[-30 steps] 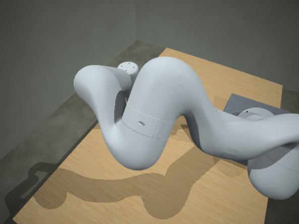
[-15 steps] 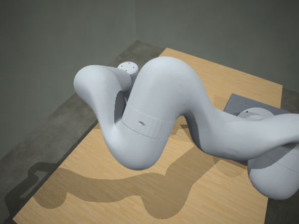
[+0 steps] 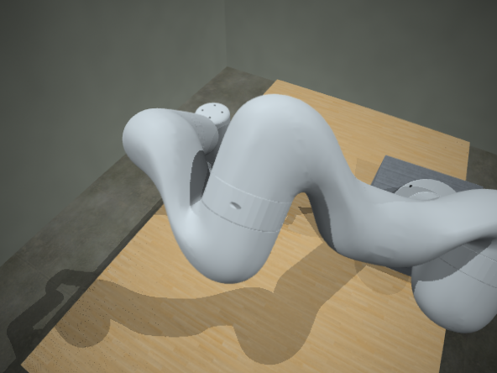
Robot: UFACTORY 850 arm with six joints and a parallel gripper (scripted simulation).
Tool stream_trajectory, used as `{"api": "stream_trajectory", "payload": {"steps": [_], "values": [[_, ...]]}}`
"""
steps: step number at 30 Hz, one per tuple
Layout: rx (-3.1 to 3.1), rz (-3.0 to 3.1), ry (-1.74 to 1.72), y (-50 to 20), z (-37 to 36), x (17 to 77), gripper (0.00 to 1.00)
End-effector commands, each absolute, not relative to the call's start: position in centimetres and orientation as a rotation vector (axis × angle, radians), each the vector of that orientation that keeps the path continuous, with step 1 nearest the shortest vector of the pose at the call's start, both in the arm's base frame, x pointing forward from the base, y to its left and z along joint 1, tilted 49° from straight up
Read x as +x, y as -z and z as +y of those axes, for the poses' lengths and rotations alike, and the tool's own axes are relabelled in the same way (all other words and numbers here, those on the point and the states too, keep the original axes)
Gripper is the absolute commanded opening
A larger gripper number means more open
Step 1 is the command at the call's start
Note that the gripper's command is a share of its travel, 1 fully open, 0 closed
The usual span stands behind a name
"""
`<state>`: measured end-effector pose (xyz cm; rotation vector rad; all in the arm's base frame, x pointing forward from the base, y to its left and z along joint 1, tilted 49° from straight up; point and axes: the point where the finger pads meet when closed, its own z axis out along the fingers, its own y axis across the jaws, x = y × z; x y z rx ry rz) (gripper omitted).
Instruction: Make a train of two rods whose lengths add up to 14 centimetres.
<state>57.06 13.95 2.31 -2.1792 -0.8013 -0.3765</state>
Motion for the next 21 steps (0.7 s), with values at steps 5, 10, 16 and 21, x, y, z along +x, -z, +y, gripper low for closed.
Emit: {"api": "stream_trajectory", "payload": {"steps": [5,10,16,21], "values": [[-2.18,-0.801,0.378,-2.37,13.89,57.13,1.0],[-2.18,-0.801,0.378,-2.37,13.89,57.13,1.0],[-2.18,-0.801,0.378,-2.37,13.89,57.13,1.0],[-2.183,-0.791,0.374,-2.36,13.89,57.13,1.0]]}}
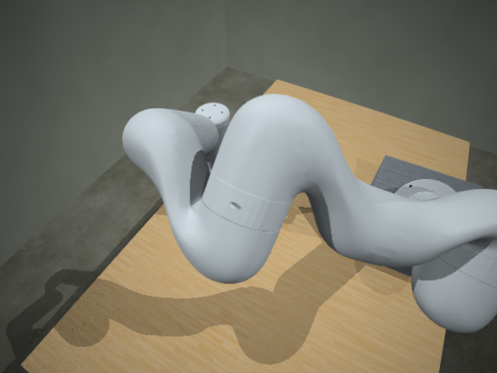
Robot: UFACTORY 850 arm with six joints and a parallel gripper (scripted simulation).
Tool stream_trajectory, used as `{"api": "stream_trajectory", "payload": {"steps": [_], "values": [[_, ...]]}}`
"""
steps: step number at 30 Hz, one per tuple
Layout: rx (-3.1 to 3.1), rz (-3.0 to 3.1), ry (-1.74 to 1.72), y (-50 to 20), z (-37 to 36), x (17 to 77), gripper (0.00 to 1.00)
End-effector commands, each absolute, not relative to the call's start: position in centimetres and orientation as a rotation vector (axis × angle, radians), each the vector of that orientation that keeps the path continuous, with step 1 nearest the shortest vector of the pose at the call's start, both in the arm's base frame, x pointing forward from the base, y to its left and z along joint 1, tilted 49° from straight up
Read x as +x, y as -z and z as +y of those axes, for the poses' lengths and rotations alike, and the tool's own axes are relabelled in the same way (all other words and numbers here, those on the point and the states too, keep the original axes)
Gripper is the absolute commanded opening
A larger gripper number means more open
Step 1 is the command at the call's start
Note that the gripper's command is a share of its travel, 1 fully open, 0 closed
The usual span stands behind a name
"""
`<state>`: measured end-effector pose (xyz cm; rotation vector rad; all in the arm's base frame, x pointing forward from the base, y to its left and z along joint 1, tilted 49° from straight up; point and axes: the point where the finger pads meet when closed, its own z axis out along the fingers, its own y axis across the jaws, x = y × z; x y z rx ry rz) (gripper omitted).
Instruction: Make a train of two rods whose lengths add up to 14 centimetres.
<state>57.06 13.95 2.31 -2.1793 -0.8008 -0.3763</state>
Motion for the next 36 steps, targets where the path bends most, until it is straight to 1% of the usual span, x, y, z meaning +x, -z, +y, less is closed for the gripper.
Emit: {"api": "stream_trajectory", "payload": {"steps": [1,25,36], "values": [[-2.189,-0.77,0.364,-2.36,13.89,57.13,1.0],[-2.292,0.057,-0.008,-2.35,13.89,57.12,1.0],[-2.291,0.093,-0.024,-2.35,13.89,57.12,1.0]]}}
